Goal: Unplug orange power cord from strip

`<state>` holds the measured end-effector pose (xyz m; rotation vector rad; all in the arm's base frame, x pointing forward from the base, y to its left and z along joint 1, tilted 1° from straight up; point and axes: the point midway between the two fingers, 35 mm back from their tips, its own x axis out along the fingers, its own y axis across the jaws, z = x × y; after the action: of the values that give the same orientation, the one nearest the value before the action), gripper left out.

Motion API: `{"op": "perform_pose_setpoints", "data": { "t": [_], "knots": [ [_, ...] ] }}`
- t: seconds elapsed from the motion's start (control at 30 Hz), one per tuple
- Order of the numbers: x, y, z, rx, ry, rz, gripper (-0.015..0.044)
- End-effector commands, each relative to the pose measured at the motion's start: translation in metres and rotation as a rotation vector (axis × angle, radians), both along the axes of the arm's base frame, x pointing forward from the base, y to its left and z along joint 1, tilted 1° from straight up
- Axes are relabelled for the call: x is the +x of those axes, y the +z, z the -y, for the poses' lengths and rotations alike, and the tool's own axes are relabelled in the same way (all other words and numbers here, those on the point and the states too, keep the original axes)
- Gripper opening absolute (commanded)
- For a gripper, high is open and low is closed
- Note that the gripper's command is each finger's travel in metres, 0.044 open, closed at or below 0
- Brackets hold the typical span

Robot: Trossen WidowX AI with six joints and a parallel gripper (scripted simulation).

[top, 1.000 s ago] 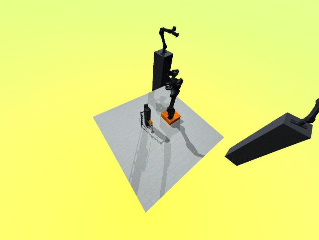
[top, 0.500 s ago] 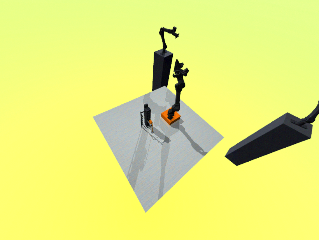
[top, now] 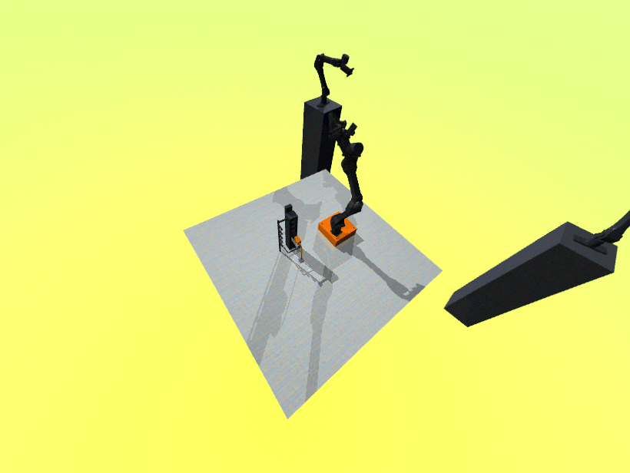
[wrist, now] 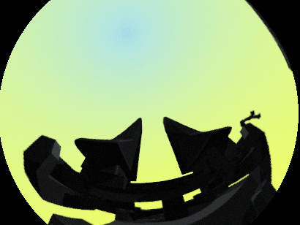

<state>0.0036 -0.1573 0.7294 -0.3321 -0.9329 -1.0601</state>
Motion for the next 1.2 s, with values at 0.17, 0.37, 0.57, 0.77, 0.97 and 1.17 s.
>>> {"op": "perform_pose_setpoints", "data": {
  "t": [0.17,0.37,0.57,0.77,0.97,1.17],
  "knots": [
    [0.021,-0.039,0.064,0.187,0.045,-0.064,0.016],
    [0.057,-0.076,0.103,0.322,0.097,-0.168,0.016],
    [0.111,-0.123,0.131,0.451,0.169,-0.334,0.016],
    [0.172,-0.175,0.14,0.545,0.25,-0.553,0.016],
    [0.232,-0.231,0.127,0.588,0.336,-0.819,0.016],
    [0.287,-0.291,0.093,0.571,0.44,-1.126,0.016]
  ]
}}
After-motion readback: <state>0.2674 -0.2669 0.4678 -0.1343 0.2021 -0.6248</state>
